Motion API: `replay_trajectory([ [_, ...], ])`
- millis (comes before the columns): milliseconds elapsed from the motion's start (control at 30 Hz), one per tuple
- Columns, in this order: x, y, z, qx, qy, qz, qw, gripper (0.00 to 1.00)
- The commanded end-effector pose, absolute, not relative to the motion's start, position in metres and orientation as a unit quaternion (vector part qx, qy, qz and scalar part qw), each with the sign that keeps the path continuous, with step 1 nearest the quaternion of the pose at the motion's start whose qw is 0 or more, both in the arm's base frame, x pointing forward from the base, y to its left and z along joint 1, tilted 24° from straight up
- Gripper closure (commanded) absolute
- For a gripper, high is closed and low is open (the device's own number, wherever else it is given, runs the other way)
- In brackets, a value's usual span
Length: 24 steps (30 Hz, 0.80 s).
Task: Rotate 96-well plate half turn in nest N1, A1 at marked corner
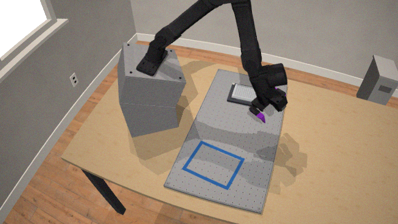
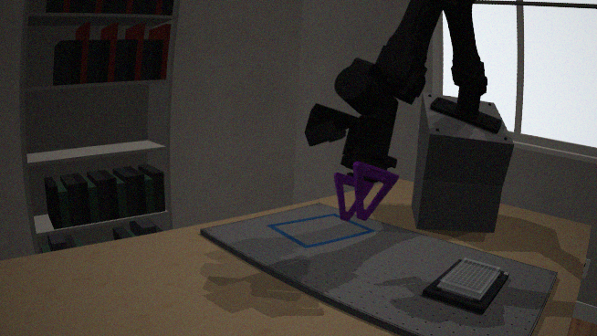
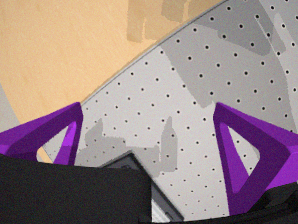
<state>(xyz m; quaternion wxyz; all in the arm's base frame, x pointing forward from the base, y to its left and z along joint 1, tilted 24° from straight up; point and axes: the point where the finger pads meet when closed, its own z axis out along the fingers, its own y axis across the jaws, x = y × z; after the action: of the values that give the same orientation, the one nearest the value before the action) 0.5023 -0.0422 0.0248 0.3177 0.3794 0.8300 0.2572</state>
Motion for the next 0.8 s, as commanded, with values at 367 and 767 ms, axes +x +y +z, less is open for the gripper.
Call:
replay_trajectory([
  [367, 0.487, 0.018, 0.016, 0.303, 0.886, 0.214, 0.279, 0.00],
  [767, 0.468, 0.069, 0.011, 0.229, 0.924, 0.181, 0.247, 0.00],
])
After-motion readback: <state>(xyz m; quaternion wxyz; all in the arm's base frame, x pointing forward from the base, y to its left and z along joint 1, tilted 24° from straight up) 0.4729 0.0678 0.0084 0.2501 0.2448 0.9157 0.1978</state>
